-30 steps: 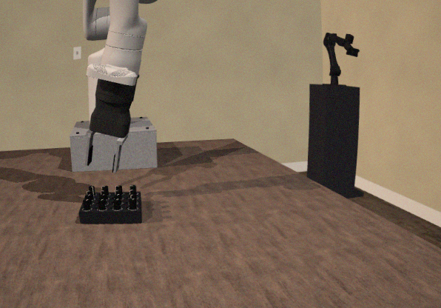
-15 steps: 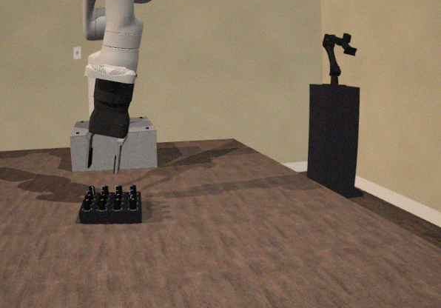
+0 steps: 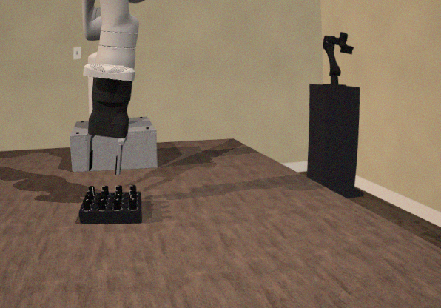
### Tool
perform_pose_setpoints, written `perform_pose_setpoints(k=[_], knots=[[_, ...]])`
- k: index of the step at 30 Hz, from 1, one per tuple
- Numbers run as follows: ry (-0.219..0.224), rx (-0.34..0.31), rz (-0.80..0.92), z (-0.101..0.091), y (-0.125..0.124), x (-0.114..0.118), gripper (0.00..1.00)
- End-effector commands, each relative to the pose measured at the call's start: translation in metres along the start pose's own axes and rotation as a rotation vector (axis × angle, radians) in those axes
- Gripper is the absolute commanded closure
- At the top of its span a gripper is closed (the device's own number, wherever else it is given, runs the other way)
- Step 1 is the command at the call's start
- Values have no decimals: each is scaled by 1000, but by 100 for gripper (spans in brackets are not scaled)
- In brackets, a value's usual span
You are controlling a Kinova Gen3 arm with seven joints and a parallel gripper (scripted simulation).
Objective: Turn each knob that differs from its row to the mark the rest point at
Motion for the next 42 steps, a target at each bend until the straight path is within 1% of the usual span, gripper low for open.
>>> perform_pose_setpoints(k=[1,3,4,9,10,17,18,23,24,29,30,35,36,40,41,42], knots=[[-1,2,5,-1,-1,2,0],[-1,2,5,-1,-1,2,0],[-19,15,-13,-1,-4,1,0],[-19,15,-13,-1,-4,1,0],[-36,28,-30,-2,-6,0,0],[-36,28,-30,-2,-6,0,0],[-51,40,-46,-3,-8,0,0],[-51,40,-46,-3,-8,0,0],[-64,51,-61,-3,-10,-1,0],[-64,51,-61,-3,-10,-1,0],[-77,61,-74,-4,-12,-2,0],[-77,61,-74,-4,-12,-2,0],[-88,70,-86,-5,-13,-3,0],[-88,70,-86,-5,-13,-3,0],[-97,78,-97,-6,-15,-3,0],[-97,78,-97,-6,-15,-3,0]])
Point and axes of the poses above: the point where the finger pads meet when closed, its own z axis out along the fingers, its own x axis across the jaws, y = z × x, the point moved 5 cm from there along -z, back along the fingers, and after that the axes turned 3 degrees about z, right-handed, at the moved point
